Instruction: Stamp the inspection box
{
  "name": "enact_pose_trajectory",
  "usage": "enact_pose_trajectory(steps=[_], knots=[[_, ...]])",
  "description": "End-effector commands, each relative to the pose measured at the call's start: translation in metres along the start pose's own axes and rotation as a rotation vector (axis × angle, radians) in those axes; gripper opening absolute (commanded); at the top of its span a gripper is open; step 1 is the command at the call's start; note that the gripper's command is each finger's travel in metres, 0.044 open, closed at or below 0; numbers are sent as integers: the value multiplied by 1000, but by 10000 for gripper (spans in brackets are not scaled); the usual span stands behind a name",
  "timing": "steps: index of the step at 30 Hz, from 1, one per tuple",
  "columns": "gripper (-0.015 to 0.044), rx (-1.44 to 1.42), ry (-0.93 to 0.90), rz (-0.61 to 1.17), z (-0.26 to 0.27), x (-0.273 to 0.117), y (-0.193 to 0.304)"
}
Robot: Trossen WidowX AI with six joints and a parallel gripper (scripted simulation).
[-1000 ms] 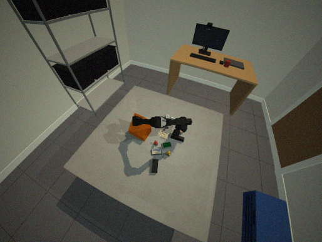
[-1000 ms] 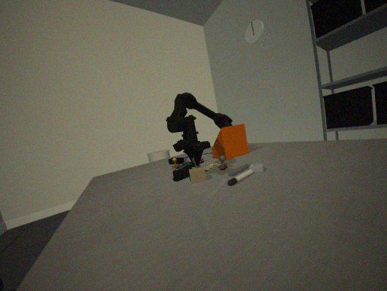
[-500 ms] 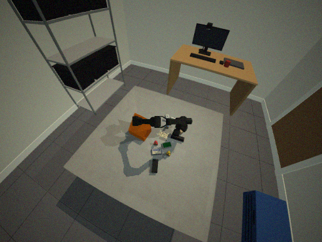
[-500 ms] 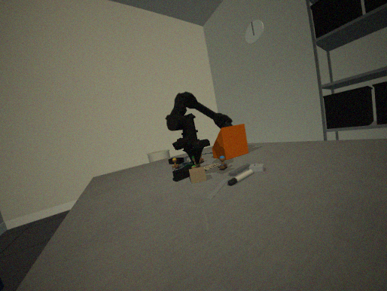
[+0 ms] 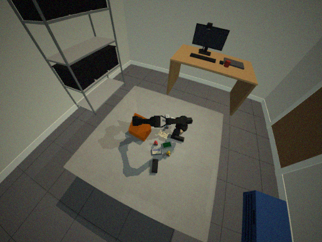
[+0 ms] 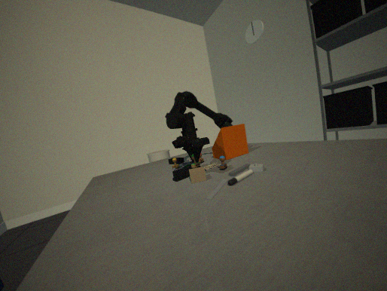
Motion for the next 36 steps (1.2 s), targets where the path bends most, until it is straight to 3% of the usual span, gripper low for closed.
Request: enact_pose_trajectory(steps=[1,36], knots=[[0,1,-5,-2,1,-4,0],[0,0,-19,1,0,-21,1]])
Point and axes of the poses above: the point midway between the two fingers, 35 mm back from their tips, its own x axis out along the fingers, its own z axis across the jaws, y = z × x, the point moved 6 cm from there along -x, back along the fingers, and after that the axes turned 7 degrees about -x, right-handed, at the moved point
